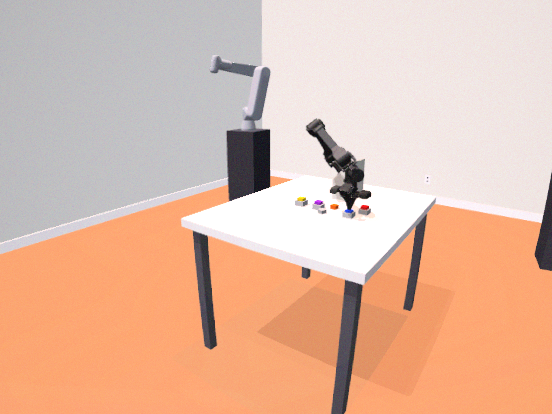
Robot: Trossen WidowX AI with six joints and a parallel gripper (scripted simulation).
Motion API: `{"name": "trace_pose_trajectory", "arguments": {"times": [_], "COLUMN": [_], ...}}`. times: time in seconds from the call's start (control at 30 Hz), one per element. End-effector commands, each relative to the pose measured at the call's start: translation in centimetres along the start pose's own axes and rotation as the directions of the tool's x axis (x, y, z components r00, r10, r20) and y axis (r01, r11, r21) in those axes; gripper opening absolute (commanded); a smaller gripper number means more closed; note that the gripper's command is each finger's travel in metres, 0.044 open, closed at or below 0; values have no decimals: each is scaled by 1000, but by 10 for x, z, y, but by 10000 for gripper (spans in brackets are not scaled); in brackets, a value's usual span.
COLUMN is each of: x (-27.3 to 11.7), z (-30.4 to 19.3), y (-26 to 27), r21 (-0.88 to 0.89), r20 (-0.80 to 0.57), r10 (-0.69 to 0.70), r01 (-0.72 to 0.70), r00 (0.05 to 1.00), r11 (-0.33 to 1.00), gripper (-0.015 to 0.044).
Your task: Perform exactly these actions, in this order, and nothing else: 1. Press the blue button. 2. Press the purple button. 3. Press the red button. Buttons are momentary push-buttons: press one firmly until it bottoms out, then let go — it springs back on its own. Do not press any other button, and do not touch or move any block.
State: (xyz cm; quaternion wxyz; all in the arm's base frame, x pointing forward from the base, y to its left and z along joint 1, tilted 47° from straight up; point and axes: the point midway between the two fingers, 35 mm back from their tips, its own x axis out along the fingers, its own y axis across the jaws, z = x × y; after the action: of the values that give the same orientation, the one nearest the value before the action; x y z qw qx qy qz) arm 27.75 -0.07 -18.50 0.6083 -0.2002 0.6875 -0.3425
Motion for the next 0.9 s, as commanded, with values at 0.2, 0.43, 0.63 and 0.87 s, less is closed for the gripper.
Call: {"name": "trace_pose_trajectory", "arguments": {"times": [0.2, 0.43, 0.63, 0.87], "x": [4, 4, -30, -61], "z": [-1, -1, -1, 0], "y": [-1, -1, 0, 1], "r21": [-6, -6, -7, -7], "r20": [-4, -4, -4, -4], "r10": [-7, -7, -4, -2], "r01": [7, 7, 4, 2], "r00": [1000, 1000, 1000, 1000], "r11": [1000, 1000, 1000, 1000], "gripper": [20, 20, 20, 20]}}
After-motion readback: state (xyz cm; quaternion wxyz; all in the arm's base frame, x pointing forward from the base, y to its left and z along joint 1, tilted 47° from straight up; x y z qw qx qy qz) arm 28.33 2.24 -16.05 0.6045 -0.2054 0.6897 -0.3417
